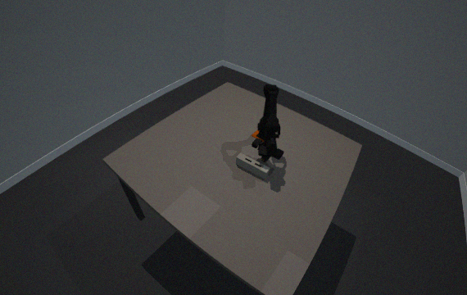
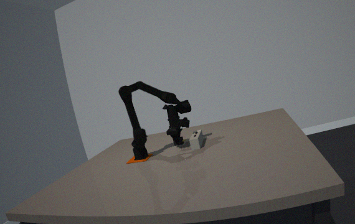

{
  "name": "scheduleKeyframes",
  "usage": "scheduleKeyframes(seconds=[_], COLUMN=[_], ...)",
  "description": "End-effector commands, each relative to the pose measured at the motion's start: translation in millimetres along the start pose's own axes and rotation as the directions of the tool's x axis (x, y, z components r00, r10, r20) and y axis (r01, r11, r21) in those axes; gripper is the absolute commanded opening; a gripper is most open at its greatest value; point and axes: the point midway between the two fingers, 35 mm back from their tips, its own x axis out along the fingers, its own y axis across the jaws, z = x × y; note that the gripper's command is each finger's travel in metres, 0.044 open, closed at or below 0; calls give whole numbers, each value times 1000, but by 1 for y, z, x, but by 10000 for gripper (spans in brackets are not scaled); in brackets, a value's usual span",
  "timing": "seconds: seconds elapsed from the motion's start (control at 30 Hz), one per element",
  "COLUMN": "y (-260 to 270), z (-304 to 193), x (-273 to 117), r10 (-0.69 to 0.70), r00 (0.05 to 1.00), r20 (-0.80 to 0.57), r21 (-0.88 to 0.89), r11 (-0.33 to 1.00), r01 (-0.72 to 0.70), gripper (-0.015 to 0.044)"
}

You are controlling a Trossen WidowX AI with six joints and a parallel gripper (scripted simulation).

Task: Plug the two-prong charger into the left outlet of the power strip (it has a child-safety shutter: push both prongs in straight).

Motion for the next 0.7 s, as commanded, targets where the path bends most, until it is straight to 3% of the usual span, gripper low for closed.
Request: scheduleKeyframes(seconds=[0.0,0.67], y=[2,7], z=[5,32], x=[1,0], r10=[1,1], r00=[1000,1000], r20=[-7,-4], r21=[-5,-11], r11=[1000,1000], r01=[-1,-1], gripper=[0,0])
